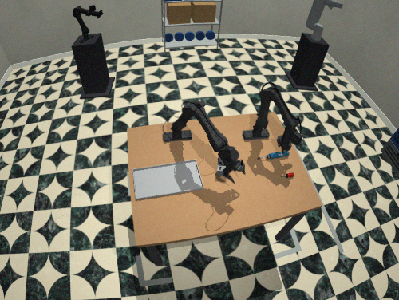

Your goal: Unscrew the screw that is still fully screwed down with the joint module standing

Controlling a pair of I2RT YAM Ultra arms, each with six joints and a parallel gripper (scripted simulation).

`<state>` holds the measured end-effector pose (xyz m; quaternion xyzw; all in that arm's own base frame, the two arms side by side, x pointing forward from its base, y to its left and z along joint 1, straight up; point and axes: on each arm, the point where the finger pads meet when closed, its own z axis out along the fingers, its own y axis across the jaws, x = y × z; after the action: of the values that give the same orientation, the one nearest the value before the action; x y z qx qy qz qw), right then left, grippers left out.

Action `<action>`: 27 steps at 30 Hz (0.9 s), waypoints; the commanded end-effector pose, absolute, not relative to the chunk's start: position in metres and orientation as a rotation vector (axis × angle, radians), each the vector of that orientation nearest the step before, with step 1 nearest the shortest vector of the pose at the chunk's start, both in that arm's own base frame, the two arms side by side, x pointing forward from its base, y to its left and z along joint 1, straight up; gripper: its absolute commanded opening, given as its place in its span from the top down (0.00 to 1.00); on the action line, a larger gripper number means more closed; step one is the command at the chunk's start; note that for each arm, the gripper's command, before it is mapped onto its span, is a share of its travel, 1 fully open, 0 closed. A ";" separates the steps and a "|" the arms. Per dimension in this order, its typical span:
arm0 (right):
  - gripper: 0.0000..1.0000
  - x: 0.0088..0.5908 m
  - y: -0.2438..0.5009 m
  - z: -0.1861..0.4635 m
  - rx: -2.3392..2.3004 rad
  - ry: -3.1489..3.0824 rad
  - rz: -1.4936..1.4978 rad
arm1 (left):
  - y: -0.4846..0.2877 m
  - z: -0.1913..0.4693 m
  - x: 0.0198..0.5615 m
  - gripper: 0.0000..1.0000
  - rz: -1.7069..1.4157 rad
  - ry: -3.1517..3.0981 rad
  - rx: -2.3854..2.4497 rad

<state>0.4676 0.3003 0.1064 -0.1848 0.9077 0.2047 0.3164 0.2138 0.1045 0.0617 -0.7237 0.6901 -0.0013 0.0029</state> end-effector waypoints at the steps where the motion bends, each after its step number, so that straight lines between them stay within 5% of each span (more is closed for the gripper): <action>1: 0.14 0.470 0.309 0.101 -0.432 2.461 0.478 | 0.104 0.063 0.213 0.35 -0.003 2.166 -2.267; 27: 0.14 0.472 0.308 0.101 -0.412 2.471 0.463 | 0.104 0.063 0.213 0.35 -0.003 2.166 -2.267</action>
<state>0.4699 0.3087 0.0917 -0.1576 0.9292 0.1730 0.2861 0.2138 0.1045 0.0617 -0.7237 0.6901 -0.0013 0.0029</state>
